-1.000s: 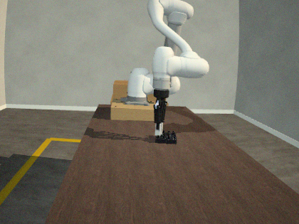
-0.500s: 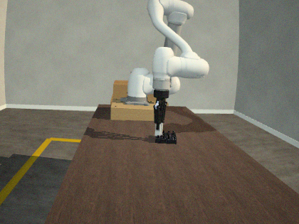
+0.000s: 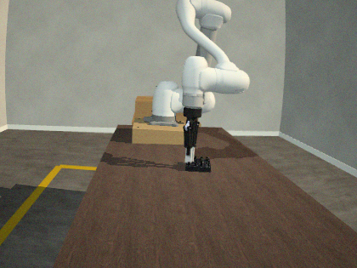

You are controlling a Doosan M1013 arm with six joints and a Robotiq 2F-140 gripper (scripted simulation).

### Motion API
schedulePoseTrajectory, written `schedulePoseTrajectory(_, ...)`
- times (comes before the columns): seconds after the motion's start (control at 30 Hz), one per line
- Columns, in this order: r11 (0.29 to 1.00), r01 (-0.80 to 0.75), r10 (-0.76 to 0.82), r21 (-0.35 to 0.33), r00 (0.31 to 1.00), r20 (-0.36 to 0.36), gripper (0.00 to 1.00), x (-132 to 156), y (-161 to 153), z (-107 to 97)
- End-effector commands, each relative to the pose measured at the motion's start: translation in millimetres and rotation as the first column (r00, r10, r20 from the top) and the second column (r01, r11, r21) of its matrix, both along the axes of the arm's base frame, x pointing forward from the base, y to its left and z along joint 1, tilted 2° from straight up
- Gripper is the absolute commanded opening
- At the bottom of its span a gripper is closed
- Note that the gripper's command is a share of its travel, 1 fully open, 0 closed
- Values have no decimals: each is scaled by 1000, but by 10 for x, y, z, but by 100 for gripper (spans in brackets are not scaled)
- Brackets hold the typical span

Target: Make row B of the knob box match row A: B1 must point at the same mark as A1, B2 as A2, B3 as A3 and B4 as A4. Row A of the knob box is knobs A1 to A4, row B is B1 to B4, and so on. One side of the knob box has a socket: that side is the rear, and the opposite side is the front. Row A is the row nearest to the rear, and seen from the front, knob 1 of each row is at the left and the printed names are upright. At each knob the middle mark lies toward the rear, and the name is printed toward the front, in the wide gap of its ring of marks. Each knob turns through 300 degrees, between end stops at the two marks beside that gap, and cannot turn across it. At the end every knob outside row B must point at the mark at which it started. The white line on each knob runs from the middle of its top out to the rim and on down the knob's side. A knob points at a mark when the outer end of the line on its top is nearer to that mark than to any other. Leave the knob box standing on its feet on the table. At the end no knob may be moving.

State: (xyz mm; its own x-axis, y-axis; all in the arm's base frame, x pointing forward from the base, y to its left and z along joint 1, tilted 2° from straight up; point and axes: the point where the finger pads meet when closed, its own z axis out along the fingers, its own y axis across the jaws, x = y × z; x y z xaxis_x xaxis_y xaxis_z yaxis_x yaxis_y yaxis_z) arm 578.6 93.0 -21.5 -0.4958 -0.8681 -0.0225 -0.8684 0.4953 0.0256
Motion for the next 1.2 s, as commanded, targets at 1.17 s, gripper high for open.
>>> schedulePoseTrajectory(1.17, 1000, 0, 0, 0, 1000, 0, 5, 0, 0, 1)
